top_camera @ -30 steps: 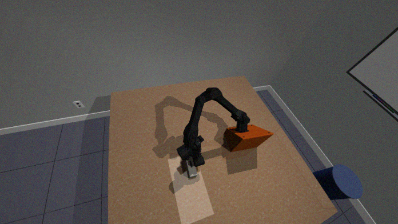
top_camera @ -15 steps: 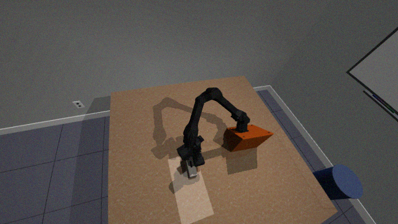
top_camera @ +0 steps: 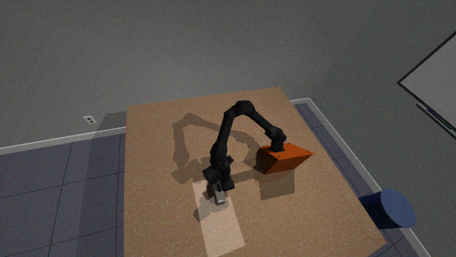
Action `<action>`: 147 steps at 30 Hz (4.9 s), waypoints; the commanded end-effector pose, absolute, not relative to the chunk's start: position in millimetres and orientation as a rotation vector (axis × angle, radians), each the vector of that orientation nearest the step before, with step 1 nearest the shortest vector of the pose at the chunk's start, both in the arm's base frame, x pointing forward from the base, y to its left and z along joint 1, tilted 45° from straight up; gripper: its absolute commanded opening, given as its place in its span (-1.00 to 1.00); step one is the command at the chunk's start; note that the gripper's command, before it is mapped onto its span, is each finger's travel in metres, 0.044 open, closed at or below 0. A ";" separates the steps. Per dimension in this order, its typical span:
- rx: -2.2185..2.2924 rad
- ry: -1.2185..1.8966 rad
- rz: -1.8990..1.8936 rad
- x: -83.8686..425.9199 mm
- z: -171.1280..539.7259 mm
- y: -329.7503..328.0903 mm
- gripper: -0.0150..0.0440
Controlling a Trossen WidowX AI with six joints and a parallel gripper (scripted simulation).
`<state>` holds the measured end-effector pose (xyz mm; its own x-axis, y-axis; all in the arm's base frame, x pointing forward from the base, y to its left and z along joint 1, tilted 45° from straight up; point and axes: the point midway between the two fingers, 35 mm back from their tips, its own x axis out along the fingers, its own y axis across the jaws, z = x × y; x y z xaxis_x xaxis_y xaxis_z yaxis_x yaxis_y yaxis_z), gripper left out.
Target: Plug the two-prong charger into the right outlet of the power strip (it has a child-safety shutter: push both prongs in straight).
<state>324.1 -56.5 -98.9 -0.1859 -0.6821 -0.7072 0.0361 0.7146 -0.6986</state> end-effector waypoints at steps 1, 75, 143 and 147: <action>-0.517 1.603 -0.706 334.2 -96.5 -55.9 -0.49; -0.523 1.636 -0.700 323.7 -99.3 -56.5 -0.31; -0.517 1.604 -0.706 307.6 -99.7 -54.6 1.00; -0.517 1.605 -0.705 303.4 -99.9 -53.9 1.00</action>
